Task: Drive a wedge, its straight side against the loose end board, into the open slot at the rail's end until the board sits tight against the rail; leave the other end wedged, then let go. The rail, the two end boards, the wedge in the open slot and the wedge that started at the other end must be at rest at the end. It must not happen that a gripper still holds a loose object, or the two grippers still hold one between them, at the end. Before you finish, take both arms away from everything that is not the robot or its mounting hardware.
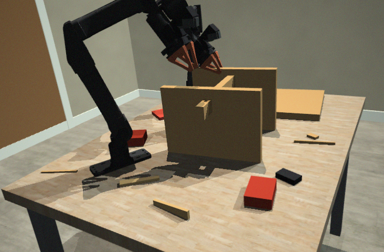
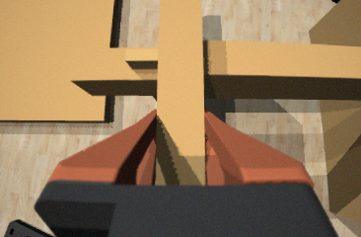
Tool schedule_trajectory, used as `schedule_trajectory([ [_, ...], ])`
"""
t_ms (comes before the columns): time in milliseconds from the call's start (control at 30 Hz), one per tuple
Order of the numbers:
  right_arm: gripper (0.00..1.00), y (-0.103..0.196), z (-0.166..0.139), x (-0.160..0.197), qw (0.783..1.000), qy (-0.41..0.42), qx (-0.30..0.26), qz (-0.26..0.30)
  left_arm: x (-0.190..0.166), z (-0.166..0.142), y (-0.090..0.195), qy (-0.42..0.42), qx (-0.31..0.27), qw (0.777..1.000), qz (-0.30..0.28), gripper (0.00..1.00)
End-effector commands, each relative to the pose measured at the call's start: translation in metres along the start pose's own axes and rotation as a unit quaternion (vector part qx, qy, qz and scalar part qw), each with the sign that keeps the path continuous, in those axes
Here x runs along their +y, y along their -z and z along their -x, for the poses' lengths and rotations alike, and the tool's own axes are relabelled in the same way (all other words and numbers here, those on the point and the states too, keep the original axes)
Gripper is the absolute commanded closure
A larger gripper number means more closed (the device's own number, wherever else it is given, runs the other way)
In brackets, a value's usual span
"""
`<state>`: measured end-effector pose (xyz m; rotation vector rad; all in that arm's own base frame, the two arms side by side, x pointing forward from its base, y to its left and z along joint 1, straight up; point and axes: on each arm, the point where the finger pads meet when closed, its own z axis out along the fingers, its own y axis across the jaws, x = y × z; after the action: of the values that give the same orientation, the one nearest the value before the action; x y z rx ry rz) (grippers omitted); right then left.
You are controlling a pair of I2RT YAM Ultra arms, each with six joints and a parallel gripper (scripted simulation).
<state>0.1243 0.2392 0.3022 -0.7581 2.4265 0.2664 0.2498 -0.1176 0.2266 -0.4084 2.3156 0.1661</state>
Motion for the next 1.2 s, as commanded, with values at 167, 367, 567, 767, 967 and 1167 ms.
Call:
schedule_trajectory([
  [167,0.6,0.014,0.014,0.0,0.999,-0.015,-0.03,0.015,-0.001,0.014,0.008,0.017,-0.023,0.999,-0.016,0.6],
  [367,0.6,0.014,0.014,0.0,0.999,-0.015,-0.03,0.015,-0.001,0.014,0.008,0.017,-0.024,0.999,-0.016,0.6],
  [567,0.6,0.014,0.014,0.0,0.999,-0.015,-0.03,0.015,0.002,0.014,0.009,0.0,-0.015,1.0,0.001,0.6],
  [767,0.6,0.014,0.014,0.0,0.999,-0.015,-0.03,0.015,0.001,0.021,0.016,0.016,-0.022,1.0,-0.012,0.6],
  [967,0.6,0.014,0.014,0.0,0.999,-0.015,-0.03,0.015,0.004,0.031,0.027,-0.002,-0.012,1.0,0.006,0.6],
  [1167,0.6,0.014,0.014,0.0,0.999,-0.015,-0.03,0.015,0.005,0.048,0.044,-0.001,-0.01,1.0,0.009,0.6],
])
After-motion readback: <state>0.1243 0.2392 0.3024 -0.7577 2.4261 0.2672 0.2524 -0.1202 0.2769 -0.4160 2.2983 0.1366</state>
